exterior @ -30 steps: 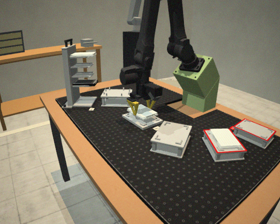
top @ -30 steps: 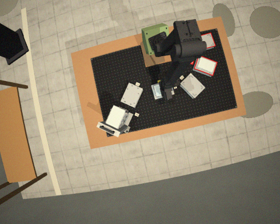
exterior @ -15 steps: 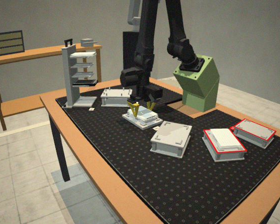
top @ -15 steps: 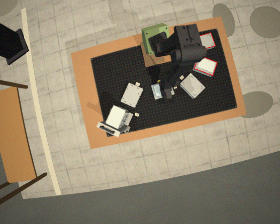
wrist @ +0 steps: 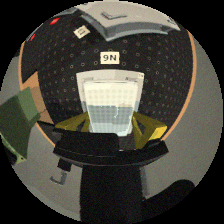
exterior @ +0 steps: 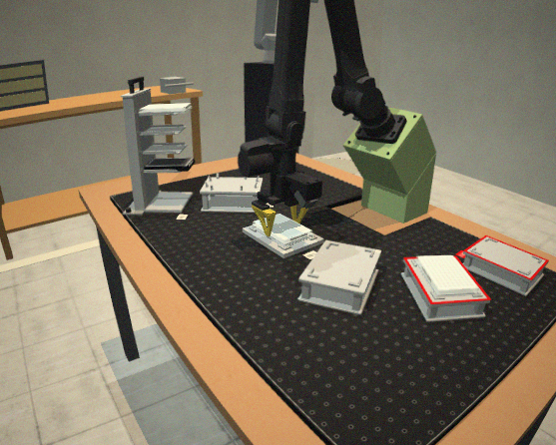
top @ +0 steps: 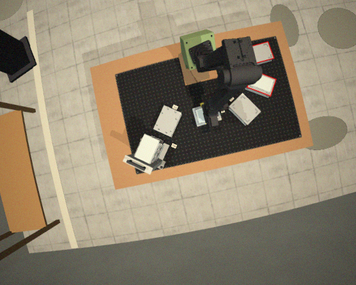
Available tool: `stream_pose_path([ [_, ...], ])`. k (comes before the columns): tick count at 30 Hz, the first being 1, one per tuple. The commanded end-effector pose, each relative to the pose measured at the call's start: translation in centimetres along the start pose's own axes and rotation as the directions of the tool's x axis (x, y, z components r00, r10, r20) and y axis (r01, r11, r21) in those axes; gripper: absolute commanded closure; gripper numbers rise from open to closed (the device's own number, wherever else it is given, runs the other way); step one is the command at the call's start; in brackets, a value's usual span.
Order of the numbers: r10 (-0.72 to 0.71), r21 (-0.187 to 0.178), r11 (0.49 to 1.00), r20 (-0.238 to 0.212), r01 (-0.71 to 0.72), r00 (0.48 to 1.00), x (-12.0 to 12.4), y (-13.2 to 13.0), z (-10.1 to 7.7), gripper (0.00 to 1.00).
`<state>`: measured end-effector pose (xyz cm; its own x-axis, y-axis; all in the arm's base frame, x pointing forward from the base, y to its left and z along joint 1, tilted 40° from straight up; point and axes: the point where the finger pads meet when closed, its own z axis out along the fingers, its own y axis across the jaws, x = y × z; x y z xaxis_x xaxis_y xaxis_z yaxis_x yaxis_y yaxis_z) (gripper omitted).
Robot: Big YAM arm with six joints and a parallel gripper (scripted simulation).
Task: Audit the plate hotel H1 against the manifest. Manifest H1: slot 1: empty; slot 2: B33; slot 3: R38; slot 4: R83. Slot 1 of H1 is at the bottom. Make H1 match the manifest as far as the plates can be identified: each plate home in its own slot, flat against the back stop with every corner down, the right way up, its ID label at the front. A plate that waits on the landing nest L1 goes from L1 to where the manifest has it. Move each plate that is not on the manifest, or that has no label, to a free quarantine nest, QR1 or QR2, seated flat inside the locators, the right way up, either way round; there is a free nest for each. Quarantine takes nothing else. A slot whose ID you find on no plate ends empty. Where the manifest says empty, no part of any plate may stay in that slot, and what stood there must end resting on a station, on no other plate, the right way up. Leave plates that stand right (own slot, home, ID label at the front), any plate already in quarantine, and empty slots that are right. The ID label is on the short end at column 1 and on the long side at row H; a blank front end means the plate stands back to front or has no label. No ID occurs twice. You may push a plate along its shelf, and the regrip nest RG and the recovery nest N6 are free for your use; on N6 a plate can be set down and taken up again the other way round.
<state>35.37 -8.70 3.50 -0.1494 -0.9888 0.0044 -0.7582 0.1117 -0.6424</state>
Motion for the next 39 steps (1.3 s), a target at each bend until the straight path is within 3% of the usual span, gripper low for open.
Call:
stream_pose_path([
  [1,0.002,0.016,1.0,0.006,-0.002,1.0,-0.4,-0.8,0.3,0.14],
  [11,0.0,0.012,1.0,0.001,0.0,1.0,-0.1,-0.5,0.4,0.14],
  [12,0.0,0.012,1.0,0.001,0.0,1.0,-0.1,-0.5,0.4,0.0],
  [24,0.0,0.012,1.0,0.001,0.0,1.0,-0.1,-0.5,0.4,0.0],
  [39,-0.002,0.01,1.0,-0.004,0.002,1.0,0.2,-0.2,-4.2,0.0],
])
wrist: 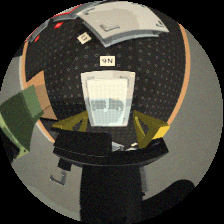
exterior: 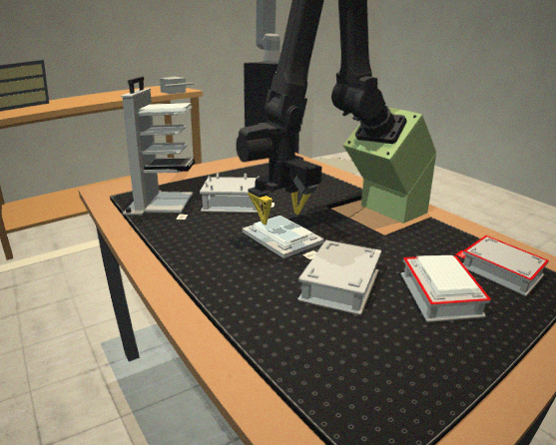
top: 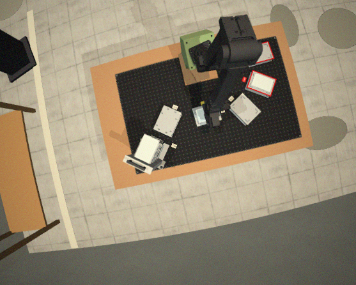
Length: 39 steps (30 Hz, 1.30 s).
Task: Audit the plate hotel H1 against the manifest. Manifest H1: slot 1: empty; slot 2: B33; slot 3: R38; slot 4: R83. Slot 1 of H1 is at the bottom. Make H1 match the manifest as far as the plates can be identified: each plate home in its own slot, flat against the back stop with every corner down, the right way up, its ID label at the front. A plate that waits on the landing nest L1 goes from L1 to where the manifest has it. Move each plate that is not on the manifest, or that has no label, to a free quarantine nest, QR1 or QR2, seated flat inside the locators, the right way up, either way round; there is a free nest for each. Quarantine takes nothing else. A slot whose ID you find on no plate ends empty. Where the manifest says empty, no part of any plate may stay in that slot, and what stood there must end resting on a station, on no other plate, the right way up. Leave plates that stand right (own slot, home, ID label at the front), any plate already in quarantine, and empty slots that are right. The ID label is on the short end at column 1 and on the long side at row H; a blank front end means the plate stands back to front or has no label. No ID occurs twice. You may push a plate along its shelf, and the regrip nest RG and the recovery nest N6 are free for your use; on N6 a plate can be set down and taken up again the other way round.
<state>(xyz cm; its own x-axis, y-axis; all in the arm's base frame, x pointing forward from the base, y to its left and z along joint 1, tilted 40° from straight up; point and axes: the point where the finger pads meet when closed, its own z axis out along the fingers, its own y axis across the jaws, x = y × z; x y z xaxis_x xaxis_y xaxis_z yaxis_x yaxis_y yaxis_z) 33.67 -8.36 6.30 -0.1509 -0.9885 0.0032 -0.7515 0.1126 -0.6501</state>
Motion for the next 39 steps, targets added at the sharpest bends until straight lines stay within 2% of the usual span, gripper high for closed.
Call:
stream_pose_path([
  [1,-0.004,0.0,1.0,-0.004,0.004,1.0,0.3,0.3,-1.3,0.0],
  [10,-0.005,0.003,1.0,-0.004,0.005,1.0,0.3,0.1,-3.6,0.0],
  [11,-0.003,0.012,1.0,0.0,0.003,1.0,0.1,-0.6,-3.4,0.0],
  [31,-0.003,0.012,1.0,0.0,0.003,1.0,0.1,-0.6,-3.4,0.0],
  [32,0.037,0.0,0.999,-0.003,-0.037,0.999,0.4,0.6,-3.5,0.0],
  [39,0.151,0.002,0.989,0.0,-0.151,0.989,0.2,0.5,-3.4,0.0],
])
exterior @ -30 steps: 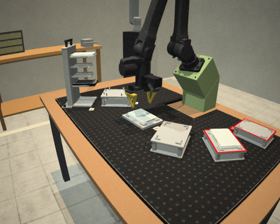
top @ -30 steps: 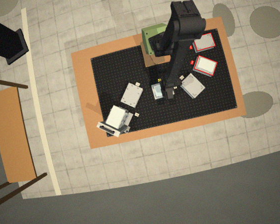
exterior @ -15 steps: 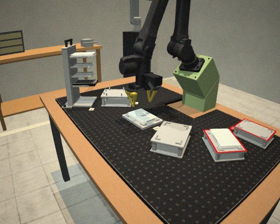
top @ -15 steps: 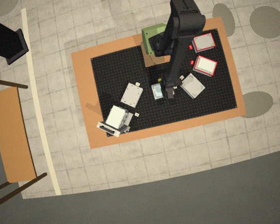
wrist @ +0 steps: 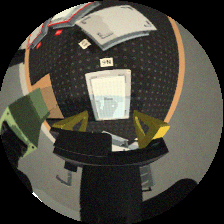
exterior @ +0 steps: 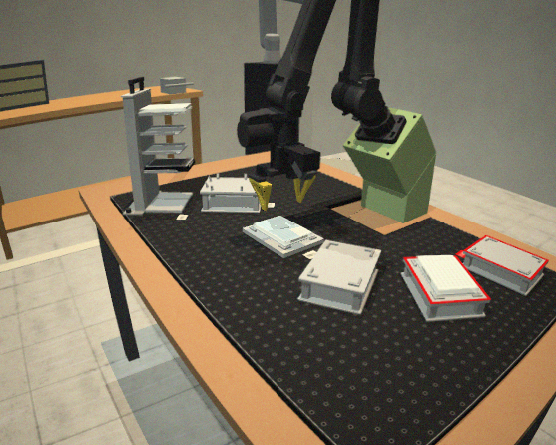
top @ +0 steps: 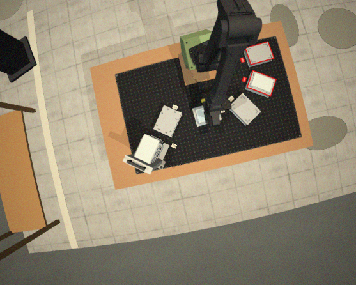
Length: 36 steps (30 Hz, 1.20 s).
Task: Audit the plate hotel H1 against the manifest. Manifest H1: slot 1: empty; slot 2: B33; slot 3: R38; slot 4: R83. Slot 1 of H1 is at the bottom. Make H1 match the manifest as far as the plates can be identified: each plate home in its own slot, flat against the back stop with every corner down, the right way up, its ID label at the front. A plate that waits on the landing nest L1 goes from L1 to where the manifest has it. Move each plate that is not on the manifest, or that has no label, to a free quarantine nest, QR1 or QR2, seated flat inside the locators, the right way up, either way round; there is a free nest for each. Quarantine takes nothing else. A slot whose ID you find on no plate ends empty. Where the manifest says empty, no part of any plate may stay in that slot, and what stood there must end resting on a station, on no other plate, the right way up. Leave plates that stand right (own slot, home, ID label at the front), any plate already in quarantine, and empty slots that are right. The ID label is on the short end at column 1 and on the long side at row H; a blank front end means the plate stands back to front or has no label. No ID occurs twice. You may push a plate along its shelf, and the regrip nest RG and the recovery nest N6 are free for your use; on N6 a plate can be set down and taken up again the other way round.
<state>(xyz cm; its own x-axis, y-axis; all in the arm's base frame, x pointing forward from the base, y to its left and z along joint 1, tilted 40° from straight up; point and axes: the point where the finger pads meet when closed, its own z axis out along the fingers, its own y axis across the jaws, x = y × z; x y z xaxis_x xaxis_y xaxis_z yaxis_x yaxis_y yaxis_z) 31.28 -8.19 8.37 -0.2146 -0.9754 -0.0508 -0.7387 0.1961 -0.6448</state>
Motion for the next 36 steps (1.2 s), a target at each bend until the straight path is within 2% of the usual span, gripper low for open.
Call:
stream_pose_path([
  [1,0.067,0.006,0.998,0.002,-0.067,0.998,0.03,0.07,-0.28,0.0],
  [8,0.205,0.006,0.979,0.002,-0.205,0.979,0.04,0.04,-0.27,0.0],
  [16,0.359,0.006,0.933,0.003,-0.359,0.933,0.05,0.02,-0.28,0.0],
  [18,0.359,0.006,0.933,0.003,-0.359,0.933,0.05,0.02,-0.28,0.0],
  [33,0.618,0.006,0.786,0.006,-0.618,0.786,0.06,-0.02,-0.29,0.0],
  [36,0.634,0.006,0.773,0.006,-0.634,0.773,0.05,-0.03,-0.29,0.0],
])
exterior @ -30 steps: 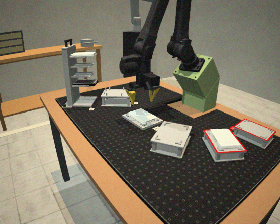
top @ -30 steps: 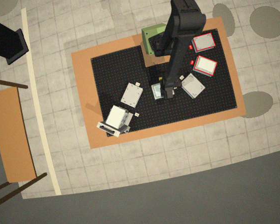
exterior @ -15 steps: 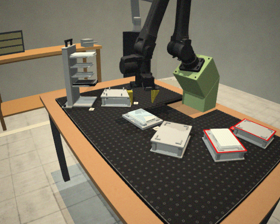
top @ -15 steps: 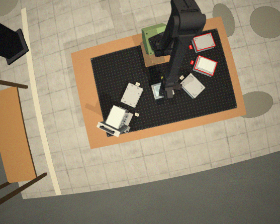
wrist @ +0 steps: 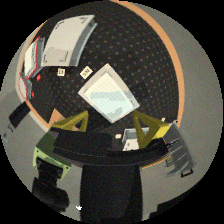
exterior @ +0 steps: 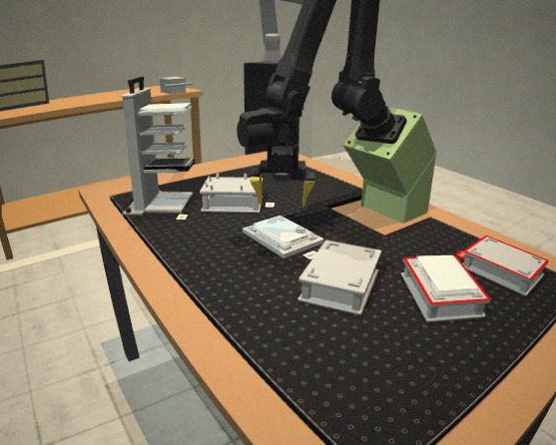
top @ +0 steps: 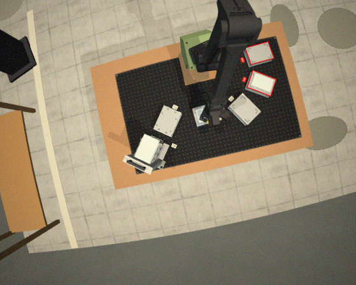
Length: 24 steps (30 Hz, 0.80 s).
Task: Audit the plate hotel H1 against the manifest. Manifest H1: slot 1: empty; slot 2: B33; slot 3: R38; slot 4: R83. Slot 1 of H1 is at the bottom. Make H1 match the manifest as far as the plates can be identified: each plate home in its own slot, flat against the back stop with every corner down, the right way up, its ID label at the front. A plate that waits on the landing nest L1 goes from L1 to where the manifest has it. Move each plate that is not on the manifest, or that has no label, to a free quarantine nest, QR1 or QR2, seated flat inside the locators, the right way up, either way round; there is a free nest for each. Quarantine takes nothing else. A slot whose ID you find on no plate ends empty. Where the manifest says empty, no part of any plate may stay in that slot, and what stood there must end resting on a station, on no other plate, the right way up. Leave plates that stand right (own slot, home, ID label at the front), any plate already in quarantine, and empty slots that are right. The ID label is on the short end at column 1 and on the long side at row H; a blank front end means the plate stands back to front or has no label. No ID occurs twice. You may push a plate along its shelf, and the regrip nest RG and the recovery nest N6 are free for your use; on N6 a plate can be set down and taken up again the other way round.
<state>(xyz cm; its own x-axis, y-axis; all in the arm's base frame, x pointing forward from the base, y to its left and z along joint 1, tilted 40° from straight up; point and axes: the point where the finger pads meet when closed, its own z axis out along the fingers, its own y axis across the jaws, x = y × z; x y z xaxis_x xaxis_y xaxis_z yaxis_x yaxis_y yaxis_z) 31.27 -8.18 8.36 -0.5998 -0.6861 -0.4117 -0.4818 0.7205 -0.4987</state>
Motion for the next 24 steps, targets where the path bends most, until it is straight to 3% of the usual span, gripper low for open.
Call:
stream_pose_path([
  [1,0.095,0.006,0.995,0.006,-0.095,0.995,0.02,-0.06,-0.29,0.0],
  [16,0.345,0.005,0.939,0.008,-0.345,0.939,0.03,-0.09,-0.3,0.0],
  [24,0.49,0.004,0.872,0.009,-0.49,0.872,0.02,-0.11,-0.3,0.0],
])
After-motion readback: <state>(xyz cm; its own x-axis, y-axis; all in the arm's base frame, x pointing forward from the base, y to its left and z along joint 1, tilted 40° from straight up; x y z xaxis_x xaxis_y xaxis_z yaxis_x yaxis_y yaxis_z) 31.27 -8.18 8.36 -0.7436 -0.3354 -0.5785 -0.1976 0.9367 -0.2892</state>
